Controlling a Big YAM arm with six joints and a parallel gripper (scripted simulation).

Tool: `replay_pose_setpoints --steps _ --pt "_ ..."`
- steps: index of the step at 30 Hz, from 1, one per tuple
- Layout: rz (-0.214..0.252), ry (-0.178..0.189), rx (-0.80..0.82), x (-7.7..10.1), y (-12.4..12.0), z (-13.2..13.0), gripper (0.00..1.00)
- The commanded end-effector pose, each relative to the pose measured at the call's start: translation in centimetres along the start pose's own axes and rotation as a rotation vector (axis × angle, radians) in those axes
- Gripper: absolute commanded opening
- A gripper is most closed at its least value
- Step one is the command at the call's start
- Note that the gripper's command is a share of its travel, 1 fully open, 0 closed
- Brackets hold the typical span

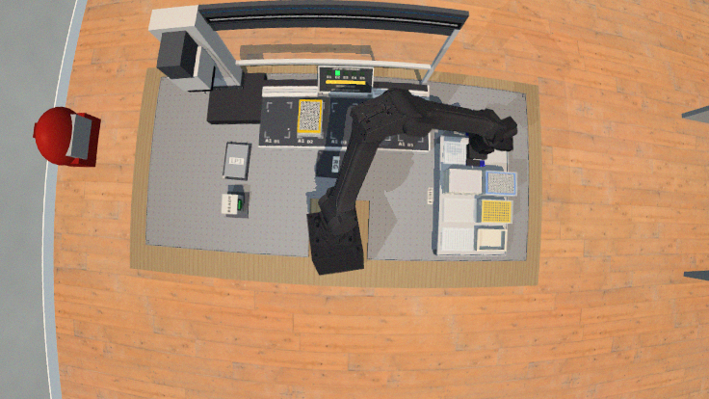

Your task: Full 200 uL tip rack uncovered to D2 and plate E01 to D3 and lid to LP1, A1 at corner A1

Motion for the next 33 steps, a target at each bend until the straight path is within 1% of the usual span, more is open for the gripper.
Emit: replay_pose_setpoints --steps 1,2,3,6,9,10,11,13,15,16,17,18,19,21,23,26,28,30,32,33 --pt "-0.043 0.012 -0.001 1.1 0.6 0.5 1.00" --pt "-0.022 0.004 -0.006 -0.2 0.4 0.2 1.00" --pt "-0.015 0.001 -0.004 -0.7 0.3 0.2 1.00" --pt "-0.013 0.002 0.000 -1.3 0.2 0.4 1.00" --pt "-0.037 0.009 -0.005 -0.5 0.5 0.3 1.00" --pt "-0.033 0.007 -0.009 -0.9 0.6 0.0 1.00" --pt "-0.022 0.003 -0.011 -1.7 0.5 -0.1 1.00" --pt "-0.013 0.001 -0.001 -2.5 0.2 0.4 1.00" --pt "-0.013 0.001 -0.001 -2.5 0.2 0.4 1.00" --pt "-0.053 0.018 0.007 -0.4 0.5 0.9 1.00" --pt "-0.051 0.017 0.004 -0.7 0.5 0.8 1.00" --pt "-0.047 0.015 0.002 -1.4 0.9 0.7 1.00" --pt "-0.026 0.006 -0.004 -2.6 0.7 0.4 1.00" --pt "-0.014 0.002 0.000 -3.5 0.2 0.4 1.00" --pt "-0.012 0.002 -0.001 -3.8 0.1 0.4 1.00" --pt "-0.039 0.011 -0.004 -2.9 0.6 0.3 1.00" --pt "-0.027 0.006 -0.008 -4.0 0.7 0.1 1.00" --pt "-0.015 0.002 0.000 -4.9 0.2 0.5 1.00" --pt "-0.015 0.002 0.000 -4.9 0.2 0.5 1.00" --pt "-0.050 0.017 0.005 -3.1 0.6 0.9 1.00"
Point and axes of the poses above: the point where the finger pads meet when closed, its own x axis back along the fingers, its own z axis across the jaws, y = z × x, the point moved 7 cm from there along x, back along the fingers, and after that the axes turned 6 degrees about x, right-handed, at the moved point
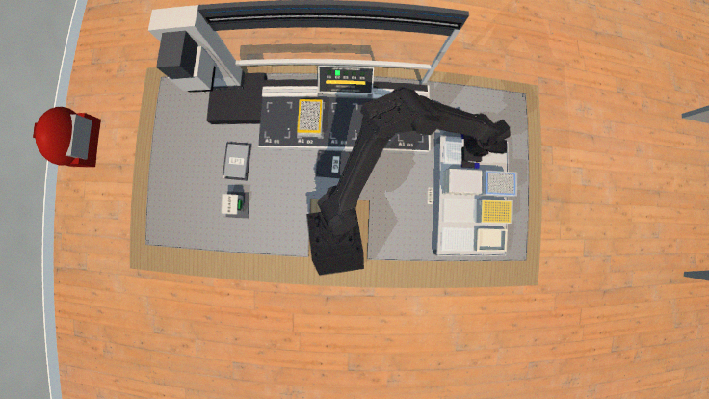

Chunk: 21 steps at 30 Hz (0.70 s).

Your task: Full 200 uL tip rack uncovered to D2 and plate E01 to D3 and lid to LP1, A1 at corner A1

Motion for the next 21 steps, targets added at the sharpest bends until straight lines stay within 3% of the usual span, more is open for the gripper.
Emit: replay_pose_setpoints --steps 1,6,8,11,14,16,17,21 --pt "-0.042 0.014 0.000 1.2 0.5 0.6 1.00" --pt "-0.019 0.005 0.003 -1.0 0.3 0.7 1.00" --pt "-0.016 0.004 -0.001 -1.4 0.3 0.4 1.00" --pt "-0.045 0.014 -0.003 -0.4 0.8 0.5 1.00" --pt "-0.020 0.005 0.002 -2.3 0.4 0.6 1.00" --pt "-0.020 0.005 0.002 -2.3 0.4 0.6 1.00" --pt "-0.040 0.014 0.002 -1.4 0.7 0.8 1.00" --pt "-0.019 0.004 -0.004 -3.2 0.4 0.3 1.00"
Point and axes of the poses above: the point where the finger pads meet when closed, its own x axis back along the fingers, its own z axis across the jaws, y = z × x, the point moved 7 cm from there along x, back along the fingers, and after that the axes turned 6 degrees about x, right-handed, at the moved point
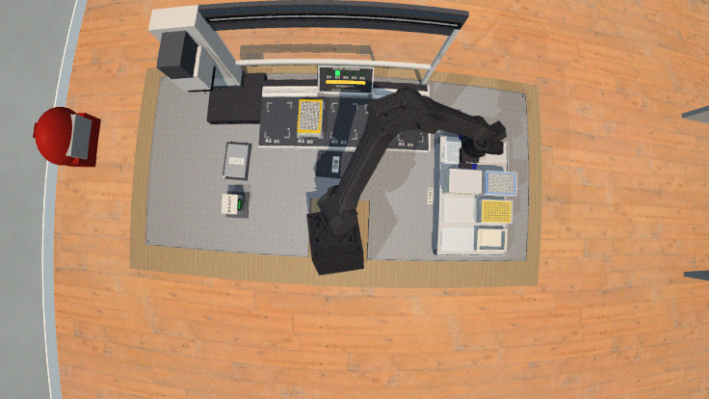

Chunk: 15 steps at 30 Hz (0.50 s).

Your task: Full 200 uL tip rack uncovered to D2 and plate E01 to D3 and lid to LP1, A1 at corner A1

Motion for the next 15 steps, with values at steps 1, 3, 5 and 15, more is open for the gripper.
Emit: replay_pose_setpoints --steps 1,3,5,15 --pt "-0.012 0.002 -0.002 -0.7 0.2 0.4 1.00" --pt "-0.013 0.002 -0.002 -1.0 0.2 0.4 1.00" --pt "-0.030 0.009 -0.001 -0.4 0.6 0.5 1.00" --pt "-0.034 0.012 -0.003 -1.6 0.9 0.5 1.00"
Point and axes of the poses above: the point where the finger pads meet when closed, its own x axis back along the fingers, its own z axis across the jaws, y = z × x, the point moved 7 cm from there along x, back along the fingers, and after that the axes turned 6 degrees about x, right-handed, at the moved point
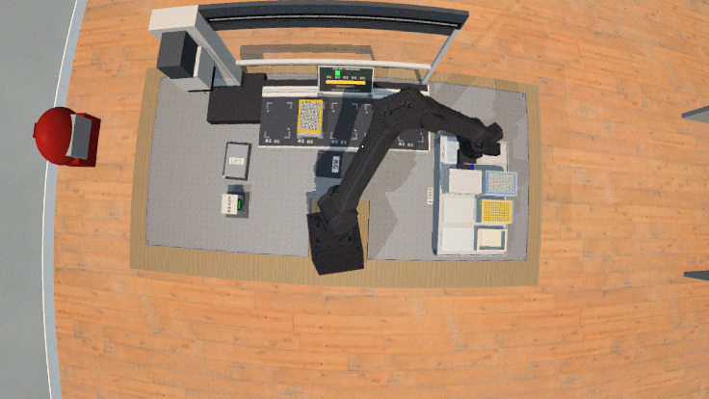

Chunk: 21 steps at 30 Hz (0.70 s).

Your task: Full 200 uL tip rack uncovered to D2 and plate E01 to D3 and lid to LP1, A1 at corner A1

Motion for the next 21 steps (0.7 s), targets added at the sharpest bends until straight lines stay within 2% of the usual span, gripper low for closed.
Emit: replay_pose_setpoints --steps 1,2,3,10,11,21 --pt "-0.025 0.007 -0.002 -0.2 0.7 0.5 1.00" --pt "-0.028 0.009 0.000 0.0 0.8 0.6 1.00" --pt "-0.040 0.016 0.007 1.1 1.2 0.7 1.00" --pt "-0.040 0.016 0.007 1.1 1.2 0.7 1.00" --pt "-0.040 0.016 0.007 1.1 1.2 0.7 0.00" --pt "-0.040 0.016 0.007 1.1 1.2 0.7 0.00"
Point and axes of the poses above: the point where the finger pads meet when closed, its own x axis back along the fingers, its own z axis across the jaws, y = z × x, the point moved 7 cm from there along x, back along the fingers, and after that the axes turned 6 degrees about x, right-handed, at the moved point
